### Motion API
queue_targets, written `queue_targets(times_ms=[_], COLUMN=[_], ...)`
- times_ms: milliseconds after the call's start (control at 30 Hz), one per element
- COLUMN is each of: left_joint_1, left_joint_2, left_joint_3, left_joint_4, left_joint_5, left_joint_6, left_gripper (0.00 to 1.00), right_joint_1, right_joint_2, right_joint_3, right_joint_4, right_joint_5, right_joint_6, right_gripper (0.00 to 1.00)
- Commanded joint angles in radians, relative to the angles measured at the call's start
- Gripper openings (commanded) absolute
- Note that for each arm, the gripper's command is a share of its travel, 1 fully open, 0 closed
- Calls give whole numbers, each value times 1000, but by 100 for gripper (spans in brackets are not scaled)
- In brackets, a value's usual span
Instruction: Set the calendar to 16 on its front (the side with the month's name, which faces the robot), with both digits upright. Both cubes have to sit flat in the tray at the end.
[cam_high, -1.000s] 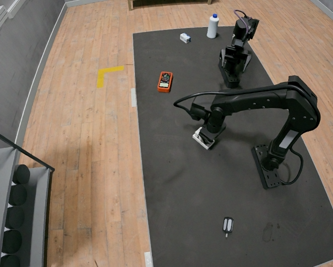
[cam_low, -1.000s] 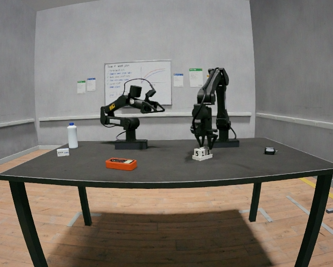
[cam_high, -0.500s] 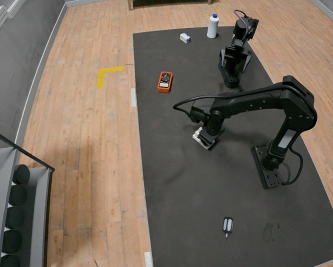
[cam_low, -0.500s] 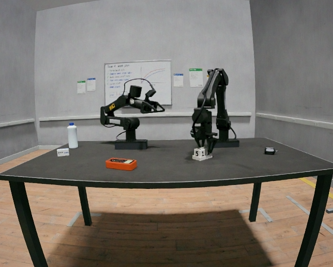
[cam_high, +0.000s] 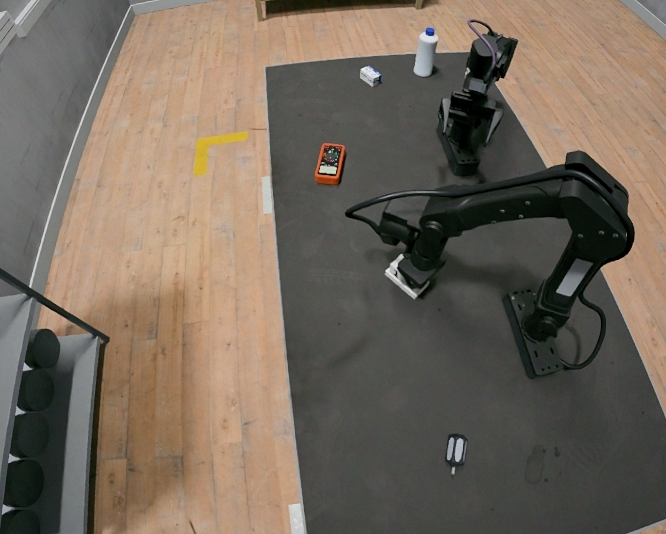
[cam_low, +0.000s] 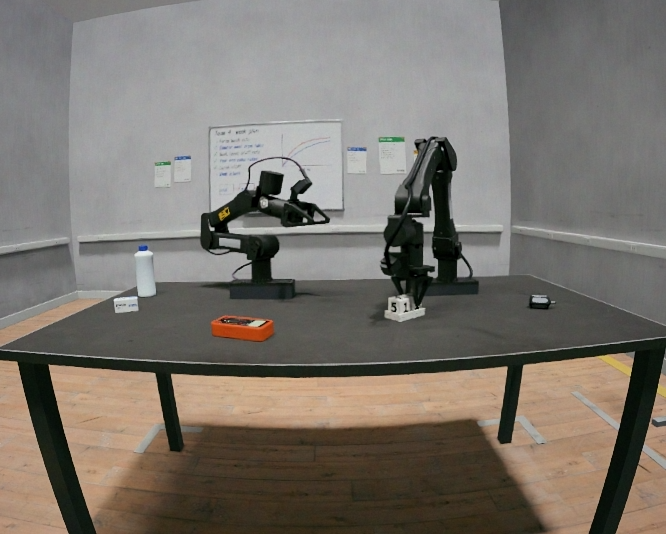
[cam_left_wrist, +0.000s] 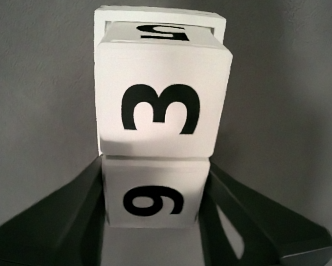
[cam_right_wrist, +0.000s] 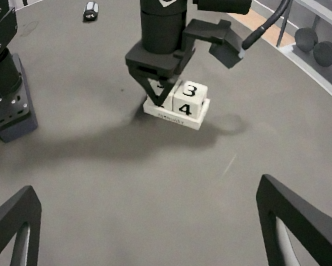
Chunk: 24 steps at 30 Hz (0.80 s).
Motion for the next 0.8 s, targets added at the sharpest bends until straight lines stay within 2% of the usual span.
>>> queue_targets(times_ms=[0,100,200,233,400,433,467,500,767], left_joint_1=[4,4,4,3,3,3,3,2,2], left_joint_2=[-10,-10,-10,-22,-22,-22,-22,-25,-86], left_joint_3=[3,3,3,-11,-11,-11,-11,2,83], left_joint_4=[5,5,5,18,18,18,18,-9,-139], left_joint_5=[2,2,2,2,2,2,2,2,2], left_joint_6=[1,1,1,-2,-2,-2,-2,-3,-3], left_gripper=[43,43,39,34,31,20,31,35,35], right_joint_1=[10,10,10,10,10,10,10,10,10], right_joint_2=[-2,-2,-2,-2,-2,-2,-2,-2,-2], right_joint_3=[1,1,1,1,1,1,1,1,1], right_joint_4=[14,14,14,14,14,14,14,14,14], right_joint_5=[3,3,3,3,3,3,3,3,3], right_joint_6=[4,4,4,4,4,4,4,4,4], right_gripper=[100,100,100,100,100,100,100,100,100])
